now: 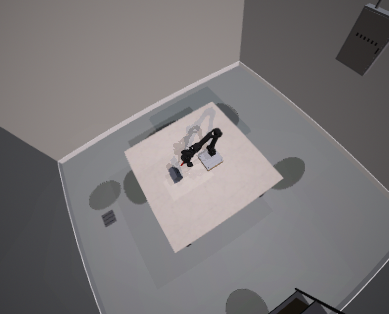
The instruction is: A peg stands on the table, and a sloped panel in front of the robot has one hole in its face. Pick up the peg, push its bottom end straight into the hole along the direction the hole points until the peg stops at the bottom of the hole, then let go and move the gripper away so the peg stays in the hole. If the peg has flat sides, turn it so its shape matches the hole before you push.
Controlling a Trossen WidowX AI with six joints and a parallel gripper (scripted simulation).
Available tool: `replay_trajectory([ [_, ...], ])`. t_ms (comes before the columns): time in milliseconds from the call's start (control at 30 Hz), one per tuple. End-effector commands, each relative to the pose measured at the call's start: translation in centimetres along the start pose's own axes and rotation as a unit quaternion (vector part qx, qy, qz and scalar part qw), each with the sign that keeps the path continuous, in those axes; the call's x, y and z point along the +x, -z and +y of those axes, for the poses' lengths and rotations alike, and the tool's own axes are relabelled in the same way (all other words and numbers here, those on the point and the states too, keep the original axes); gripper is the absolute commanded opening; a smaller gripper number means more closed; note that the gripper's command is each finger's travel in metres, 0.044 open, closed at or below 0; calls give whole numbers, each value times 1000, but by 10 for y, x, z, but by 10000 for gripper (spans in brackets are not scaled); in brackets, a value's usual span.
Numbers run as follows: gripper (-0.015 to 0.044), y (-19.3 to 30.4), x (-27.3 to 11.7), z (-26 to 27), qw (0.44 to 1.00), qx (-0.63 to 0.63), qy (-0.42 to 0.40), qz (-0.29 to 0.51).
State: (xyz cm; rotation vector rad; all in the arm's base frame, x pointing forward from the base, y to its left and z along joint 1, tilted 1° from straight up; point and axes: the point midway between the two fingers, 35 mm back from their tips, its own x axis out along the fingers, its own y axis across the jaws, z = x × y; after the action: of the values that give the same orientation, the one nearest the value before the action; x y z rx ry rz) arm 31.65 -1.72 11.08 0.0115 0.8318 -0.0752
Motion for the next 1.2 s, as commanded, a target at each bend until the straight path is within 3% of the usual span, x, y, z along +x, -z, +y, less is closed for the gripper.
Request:
replay_trajectory([
  [0,0,2,0,1,1000,1,1,-8],
  [1167,0,10,-8,16,996,-7,-16,-90],
])
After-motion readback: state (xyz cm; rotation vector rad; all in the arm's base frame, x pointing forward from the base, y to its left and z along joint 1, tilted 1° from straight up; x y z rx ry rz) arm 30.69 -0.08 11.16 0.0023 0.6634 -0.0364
